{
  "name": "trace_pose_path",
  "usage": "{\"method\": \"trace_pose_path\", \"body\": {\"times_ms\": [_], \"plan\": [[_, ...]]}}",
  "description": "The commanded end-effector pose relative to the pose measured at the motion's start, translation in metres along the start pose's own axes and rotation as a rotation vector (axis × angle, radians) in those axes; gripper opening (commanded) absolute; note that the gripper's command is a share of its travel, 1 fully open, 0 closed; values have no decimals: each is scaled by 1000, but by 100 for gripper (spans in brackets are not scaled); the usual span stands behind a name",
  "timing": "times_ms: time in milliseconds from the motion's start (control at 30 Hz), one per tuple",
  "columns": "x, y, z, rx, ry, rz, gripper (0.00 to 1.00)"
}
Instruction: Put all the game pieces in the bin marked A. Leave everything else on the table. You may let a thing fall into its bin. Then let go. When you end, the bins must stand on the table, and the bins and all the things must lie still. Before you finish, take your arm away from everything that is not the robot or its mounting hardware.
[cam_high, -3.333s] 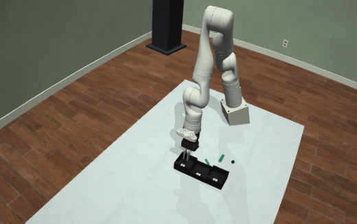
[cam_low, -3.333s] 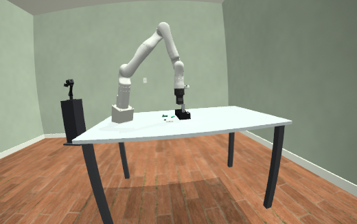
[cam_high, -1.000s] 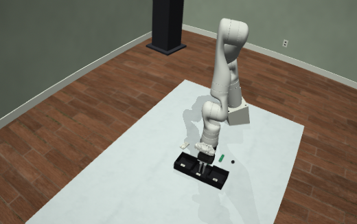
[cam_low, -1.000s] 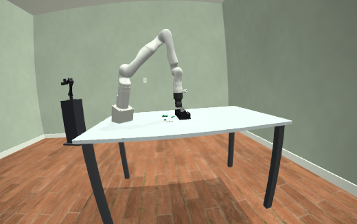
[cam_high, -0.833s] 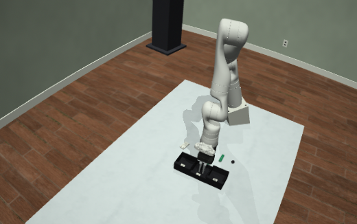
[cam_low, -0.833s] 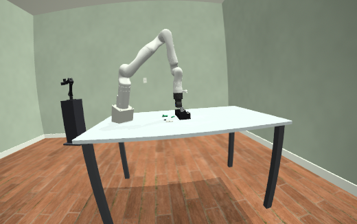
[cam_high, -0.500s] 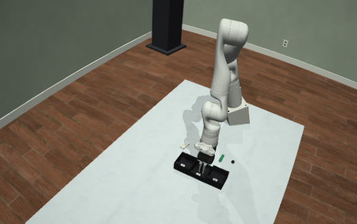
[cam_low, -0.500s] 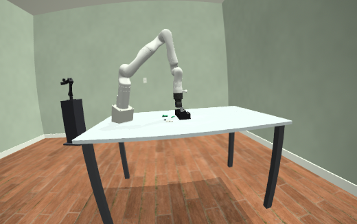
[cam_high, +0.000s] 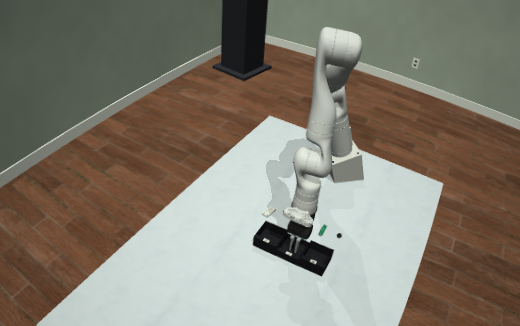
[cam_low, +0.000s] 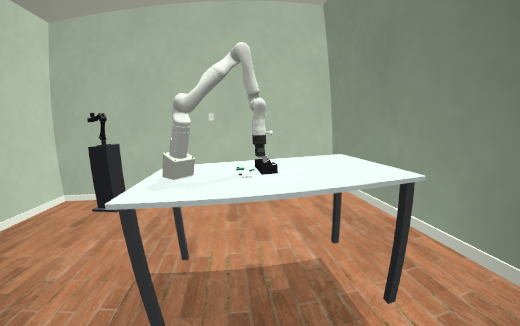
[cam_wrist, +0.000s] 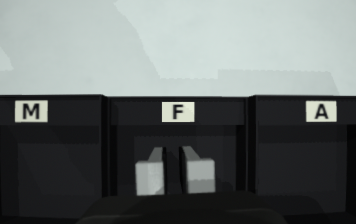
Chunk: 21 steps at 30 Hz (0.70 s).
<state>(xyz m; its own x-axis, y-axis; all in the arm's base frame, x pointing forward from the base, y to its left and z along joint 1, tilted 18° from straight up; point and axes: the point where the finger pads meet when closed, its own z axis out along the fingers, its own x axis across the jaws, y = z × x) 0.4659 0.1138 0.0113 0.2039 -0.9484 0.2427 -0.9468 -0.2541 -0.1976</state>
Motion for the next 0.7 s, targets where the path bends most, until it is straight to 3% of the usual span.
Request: {"method": "trace_pose_path", "body": {"times_ms": [0,667], "plan": [[0,-1,-1,1,-1,0,31],[0,-1,-9,1,-1,0,31]]}}
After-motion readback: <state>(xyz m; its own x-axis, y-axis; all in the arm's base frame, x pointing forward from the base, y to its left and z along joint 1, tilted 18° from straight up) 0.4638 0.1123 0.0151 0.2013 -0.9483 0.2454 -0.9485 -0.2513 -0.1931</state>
